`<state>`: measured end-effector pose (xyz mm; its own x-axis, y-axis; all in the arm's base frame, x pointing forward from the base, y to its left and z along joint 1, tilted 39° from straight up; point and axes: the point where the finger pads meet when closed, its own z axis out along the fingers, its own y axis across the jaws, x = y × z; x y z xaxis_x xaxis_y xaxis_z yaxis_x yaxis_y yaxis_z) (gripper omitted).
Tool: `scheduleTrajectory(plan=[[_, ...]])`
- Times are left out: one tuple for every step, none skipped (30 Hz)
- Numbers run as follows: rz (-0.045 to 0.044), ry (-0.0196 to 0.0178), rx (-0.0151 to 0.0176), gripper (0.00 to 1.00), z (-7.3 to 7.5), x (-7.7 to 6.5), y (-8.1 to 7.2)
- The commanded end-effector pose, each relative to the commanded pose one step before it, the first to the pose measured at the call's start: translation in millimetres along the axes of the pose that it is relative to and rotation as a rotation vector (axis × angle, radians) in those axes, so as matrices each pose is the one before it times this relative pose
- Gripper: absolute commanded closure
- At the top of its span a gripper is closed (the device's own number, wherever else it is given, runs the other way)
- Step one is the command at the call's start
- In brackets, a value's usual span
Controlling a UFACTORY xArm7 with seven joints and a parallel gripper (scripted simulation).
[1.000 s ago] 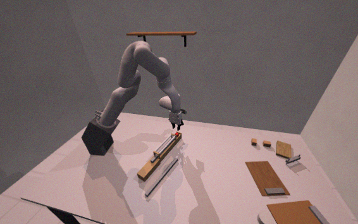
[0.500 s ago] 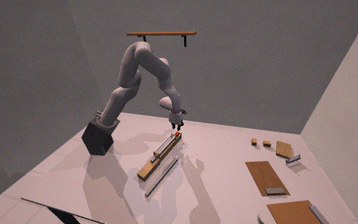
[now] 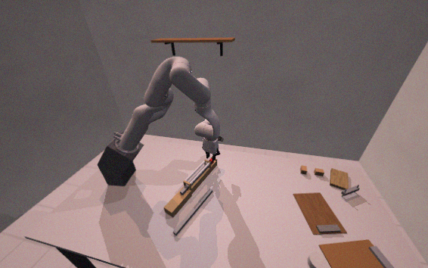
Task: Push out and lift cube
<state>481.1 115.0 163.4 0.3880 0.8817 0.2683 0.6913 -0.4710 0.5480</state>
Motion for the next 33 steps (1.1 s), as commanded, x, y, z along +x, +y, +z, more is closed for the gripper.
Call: scheduleTrajectory(plan=[[-0.00029, 0.00700, -0.03051, 0.57, 5.96, 1.76, 0.61], [0.00000, 0.00000, 0.00000, 0.57, 0.00, 0.00, 0.00], [0.00001, 0.00002, -0.00003, 0.57, 0.53, 0.00, 0.01], [0.00001, 0.00001, -0.00001, 0.57, 0.21, 0.00, 0.00], [0.00000, 0.00000, 0.00000, 0.57, 0.03, 0.00, 0.00], [0.00000, 0.00000, 0.00000, 0.57, 0.03, 0.00, 0.00], [0.00000, -0.00001, 0.00001, 0.57, 0.18, 0.00, 0.00], [-0.00001, -0.00001, 0.00002, 0.57, 0.43, 0.00, -0.01], [-0.00001, -0.00002, 0.00002, 0.57, 0.74, 0.00, -0.01], [0.00000, 0.00000, 0.00000, 0.57, 1.08, 0.00, 0.00], [0.00002, 0.00003, -0.00004, 0.57, 1.40, 0.00, 0.01], [-0.00001, -0.00002, 0.00004, 0.57, 1.77, 0.00, -0.01], [0.00001, 0.00001, -0.00002, 0.57, 2.03, 0.00, 0.01], [-0.00001, -0.00001, 0.00002, 0.57, 2.29, 0.00, 0.00], [0.00001, 0.00003, -0.00004, 0.57, 2.40, 0.00, 0.01], [-0.00001, -0.00002, 0.00004, 0.57, 2.51, 0.00, -0.01], [0.00001, 0.00002, -0.00003, 0.57, 2.40, 0.00, 0.01], [0.00000, 0.00000, 0.00000, 0.57, 0.00, 0.00, 0.00], [0.00000, 0.00000, 0.00000, 0.57, 0.00, 0.00, 0.00], [-0.00001, -0.00001, 0.00002, 0.57, 2.25, 0.00, 0.00], [0.00001, 0.00001, -0.00002, 0.57, 1.92, 0.00, 0.00], [-0.00001, -0.00001, 0.00002, 0.57, 1.55, 0.00, 0.00], [0.00000, 0.00001, -0.00001, 0.57, 1.08, 0.00, 0.00], [0.00001, 0.00001, -0.00002, 0.57, 0.63, 0.00, 0.00], [0.00000, 0.00001, -0.00001, 0.57, 0.26, 0.00, 0.00], [0.00000, 0.00000, 0.00000, 0.57, 0.04, 0.00, 0.00], [0.00000, 0.00000, 0.00000, 0.57, 0.00, 0.00, 0.00], [0.00000, 0.00000, 0.00000, 0.57, 0.00, 0.00, 0.00], [0.00000, 0.00000, 0.00000, 0.57, 0.00, 0.00, 0.00], [0.00000, 0.00000, 0.00000, 0.57, 0.00, 0.00, 0.00], [0.00000, 0.00000, 0.00000, 0.57, 0.00, 0.00, 0.00], [0.00000, 0.00000, 0.00000, 0.57, 0.00, 0.00, 0.00], [0.00000, 0.00000, 0.00000, 0.57, 0.00, 0.00, 0.00]])
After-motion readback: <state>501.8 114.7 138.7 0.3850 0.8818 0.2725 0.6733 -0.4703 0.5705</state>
